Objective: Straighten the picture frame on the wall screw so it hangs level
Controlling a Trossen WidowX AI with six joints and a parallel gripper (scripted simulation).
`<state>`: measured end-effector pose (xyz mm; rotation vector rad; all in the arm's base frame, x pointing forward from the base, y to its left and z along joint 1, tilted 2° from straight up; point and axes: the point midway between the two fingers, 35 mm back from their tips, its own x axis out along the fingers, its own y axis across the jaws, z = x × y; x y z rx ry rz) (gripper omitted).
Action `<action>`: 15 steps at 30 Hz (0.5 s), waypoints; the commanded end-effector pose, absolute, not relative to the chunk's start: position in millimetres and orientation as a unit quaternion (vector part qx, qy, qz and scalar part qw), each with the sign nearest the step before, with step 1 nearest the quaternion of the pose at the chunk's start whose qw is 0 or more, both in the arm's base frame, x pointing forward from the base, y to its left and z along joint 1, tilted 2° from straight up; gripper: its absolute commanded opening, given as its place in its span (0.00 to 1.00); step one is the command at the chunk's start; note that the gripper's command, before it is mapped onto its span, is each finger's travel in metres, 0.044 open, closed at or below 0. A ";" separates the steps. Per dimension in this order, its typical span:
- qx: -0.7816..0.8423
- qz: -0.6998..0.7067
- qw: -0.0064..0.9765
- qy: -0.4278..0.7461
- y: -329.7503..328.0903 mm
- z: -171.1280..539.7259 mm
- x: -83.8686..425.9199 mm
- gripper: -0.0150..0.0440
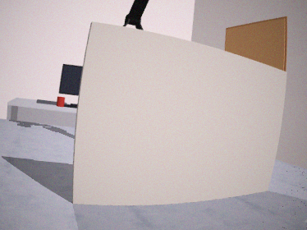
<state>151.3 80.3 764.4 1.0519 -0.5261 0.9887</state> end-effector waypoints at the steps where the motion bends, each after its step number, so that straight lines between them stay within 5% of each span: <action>1: 0.478 0.446 0.719 -0.236 80.0 763.4 151.2 0.89; 6: 0.537 0.415 0.709 -0.193 73.5 732.4 150.7 0.69; 15: 0.640 0.330 0.684 -0.114 59.1 641.1 157.0 0.69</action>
